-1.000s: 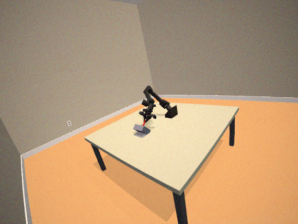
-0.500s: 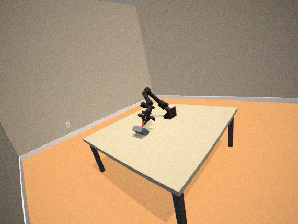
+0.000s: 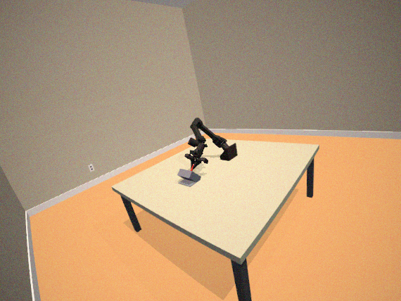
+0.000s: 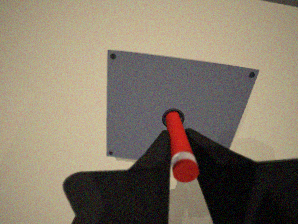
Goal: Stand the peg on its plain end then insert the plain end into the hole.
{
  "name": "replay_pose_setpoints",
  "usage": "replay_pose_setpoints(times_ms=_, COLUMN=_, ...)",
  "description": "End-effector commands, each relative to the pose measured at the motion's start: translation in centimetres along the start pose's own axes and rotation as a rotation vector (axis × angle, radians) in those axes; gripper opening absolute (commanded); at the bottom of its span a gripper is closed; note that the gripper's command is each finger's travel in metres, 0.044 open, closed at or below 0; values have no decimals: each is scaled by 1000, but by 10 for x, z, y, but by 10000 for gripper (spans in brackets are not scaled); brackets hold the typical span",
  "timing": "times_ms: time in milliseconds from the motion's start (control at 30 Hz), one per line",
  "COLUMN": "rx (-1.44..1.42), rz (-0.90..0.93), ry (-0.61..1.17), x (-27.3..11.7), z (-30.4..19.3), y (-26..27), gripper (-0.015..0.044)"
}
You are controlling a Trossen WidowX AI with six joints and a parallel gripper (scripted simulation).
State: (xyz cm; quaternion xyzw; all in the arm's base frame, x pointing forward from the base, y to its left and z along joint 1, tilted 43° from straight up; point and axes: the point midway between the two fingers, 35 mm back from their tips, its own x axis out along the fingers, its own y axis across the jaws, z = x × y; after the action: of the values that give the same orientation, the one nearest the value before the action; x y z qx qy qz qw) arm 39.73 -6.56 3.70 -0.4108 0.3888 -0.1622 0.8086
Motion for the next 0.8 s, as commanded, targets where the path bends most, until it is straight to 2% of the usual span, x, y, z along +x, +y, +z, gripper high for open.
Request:
replay_pose_setpoints(times_ms=0, rx=-7, rz=3, ry=-3, x=4, z=1, y=2, gripper=0)
replay_pose_setpoints(times_ms=767, rx=-7, rz=3, ry=-3, x=15, z=2, y=1, gripper=0)
